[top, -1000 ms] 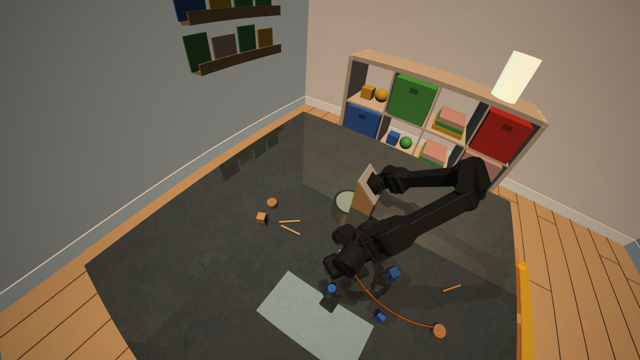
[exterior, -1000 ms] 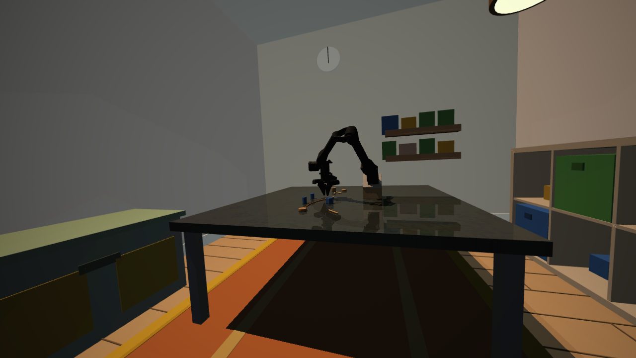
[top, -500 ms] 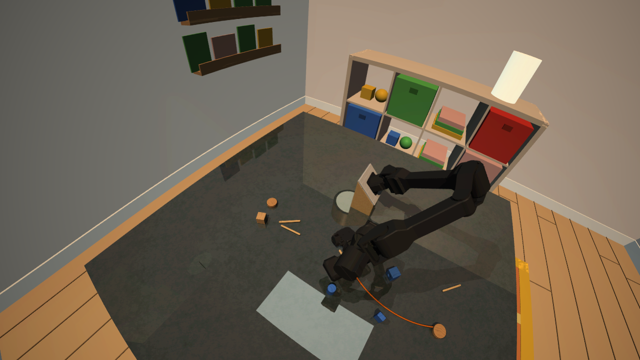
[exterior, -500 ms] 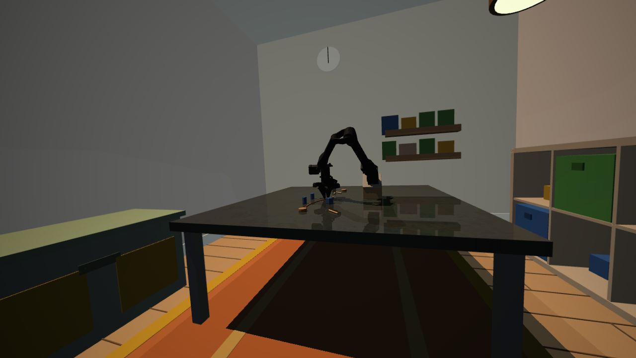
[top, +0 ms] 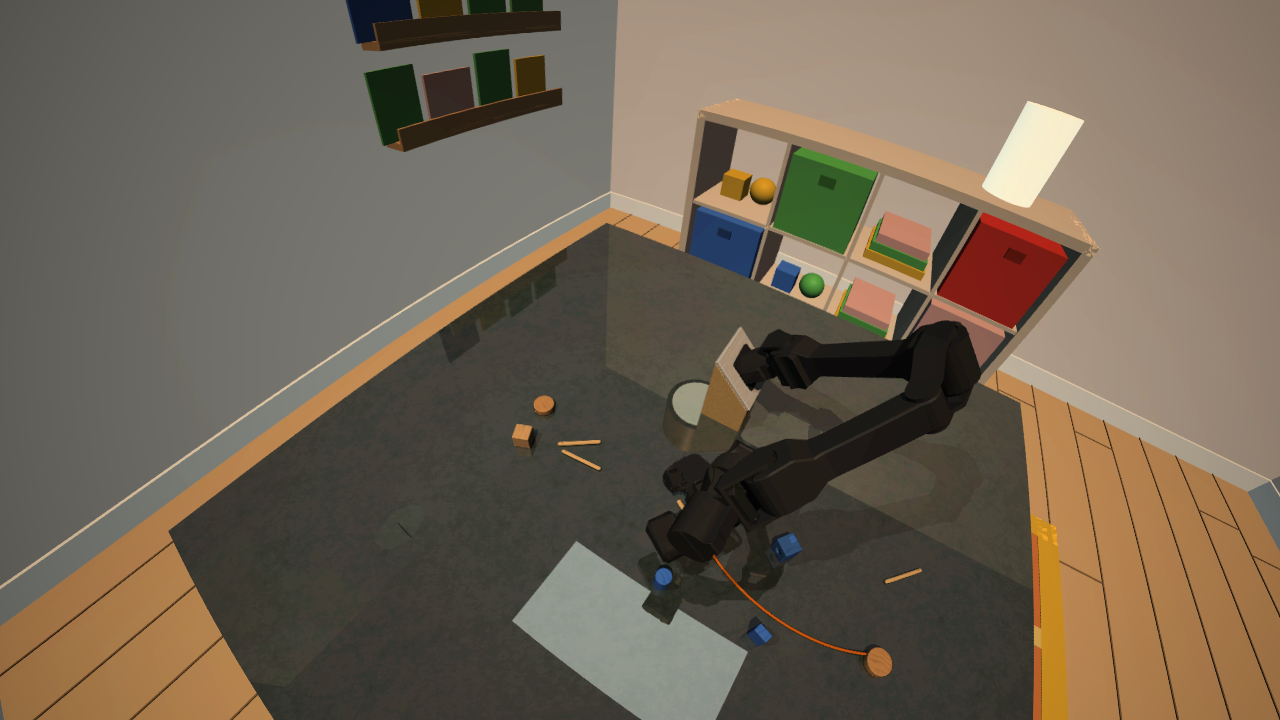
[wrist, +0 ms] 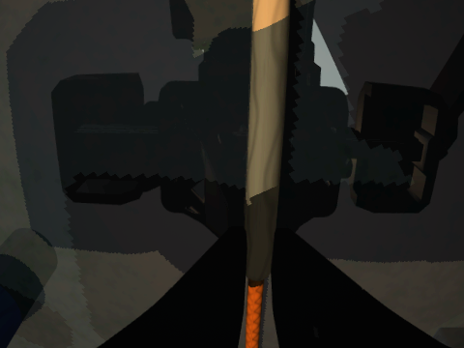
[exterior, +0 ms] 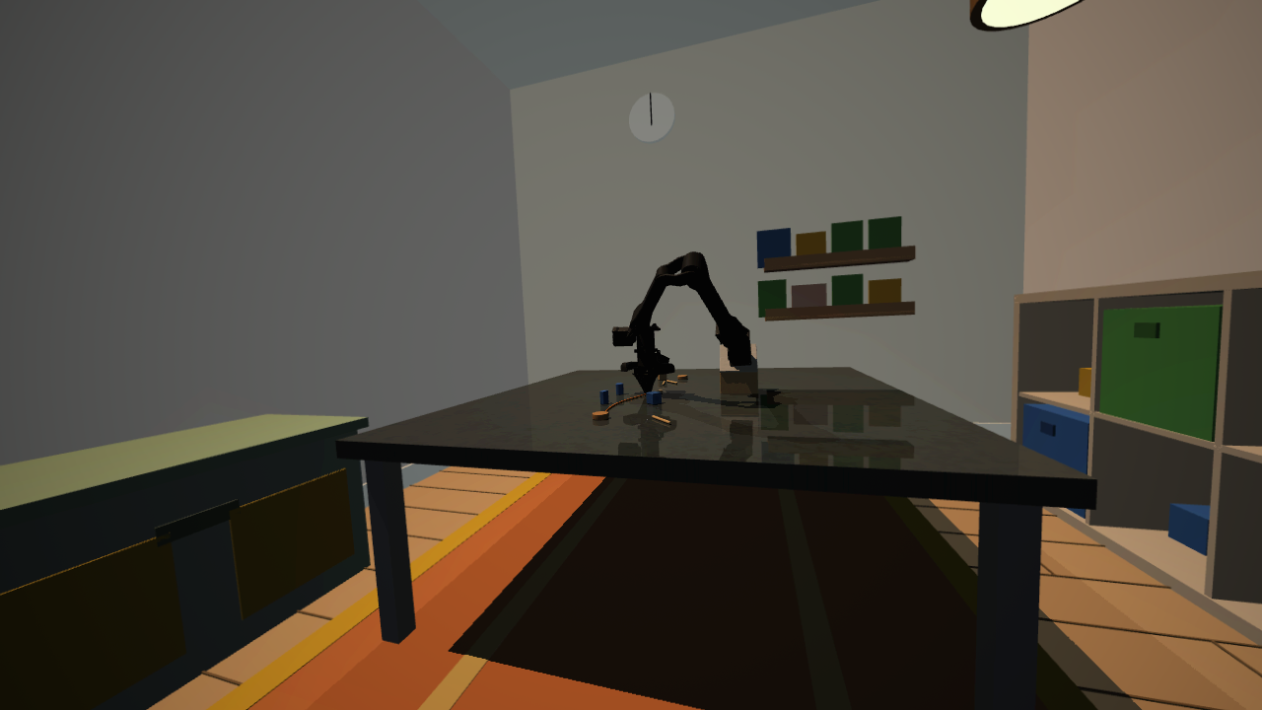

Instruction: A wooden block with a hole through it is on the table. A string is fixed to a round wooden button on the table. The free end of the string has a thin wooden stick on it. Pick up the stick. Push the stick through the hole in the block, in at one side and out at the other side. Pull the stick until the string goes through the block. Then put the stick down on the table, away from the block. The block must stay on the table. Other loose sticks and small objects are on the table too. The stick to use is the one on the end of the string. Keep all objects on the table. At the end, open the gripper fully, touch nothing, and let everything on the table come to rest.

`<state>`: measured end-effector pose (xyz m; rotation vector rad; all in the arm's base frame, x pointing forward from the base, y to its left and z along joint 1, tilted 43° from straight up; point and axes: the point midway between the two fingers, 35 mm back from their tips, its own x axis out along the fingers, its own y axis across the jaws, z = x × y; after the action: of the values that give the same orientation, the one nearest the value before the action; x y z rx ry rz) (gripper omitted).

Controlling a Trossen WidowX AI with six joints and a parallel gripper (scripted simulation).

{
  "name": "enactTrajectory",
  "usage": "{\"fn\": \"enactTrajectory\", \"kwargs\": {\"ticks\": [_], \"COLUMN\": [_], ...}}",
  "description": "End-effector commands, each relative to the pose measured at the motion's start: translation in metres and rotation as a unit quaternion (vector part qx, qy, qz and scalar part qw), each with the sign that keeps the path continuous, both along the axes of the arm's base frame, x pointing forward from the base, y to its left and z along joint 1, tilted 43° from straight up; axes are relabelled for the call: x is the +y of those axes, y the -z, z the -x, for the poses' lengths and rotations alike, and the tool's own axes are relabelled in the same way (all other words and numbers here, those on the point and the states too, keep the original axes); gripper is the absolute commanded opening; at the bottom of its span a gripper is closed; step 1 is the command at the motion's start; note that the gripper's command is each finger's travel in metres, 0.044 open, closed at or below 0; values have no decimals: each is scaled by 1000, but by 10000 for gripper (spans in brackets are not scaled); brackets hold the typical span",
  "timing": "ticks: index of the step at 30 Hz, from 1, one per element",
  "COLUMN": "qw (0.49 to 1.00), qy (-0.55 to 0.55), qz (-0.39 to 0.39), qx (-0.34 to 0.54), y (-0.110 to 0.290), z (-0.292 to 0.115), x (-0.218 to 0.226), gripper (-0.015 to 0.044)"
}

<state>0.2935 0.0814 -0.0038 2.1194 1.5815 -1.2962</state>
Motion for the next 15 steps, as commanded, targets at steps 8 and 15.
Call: {"fn": "enactTrajectory", "kwargs": {"ticks": [8, 15], "qw": [1000, 1000], "qy": [0, 0], "qz": [1, 1], "qx": [0, 0], "y": [-7, -14], "z": [-1, -1], "x": [-8, -14], "gripper": [0, 0]}}
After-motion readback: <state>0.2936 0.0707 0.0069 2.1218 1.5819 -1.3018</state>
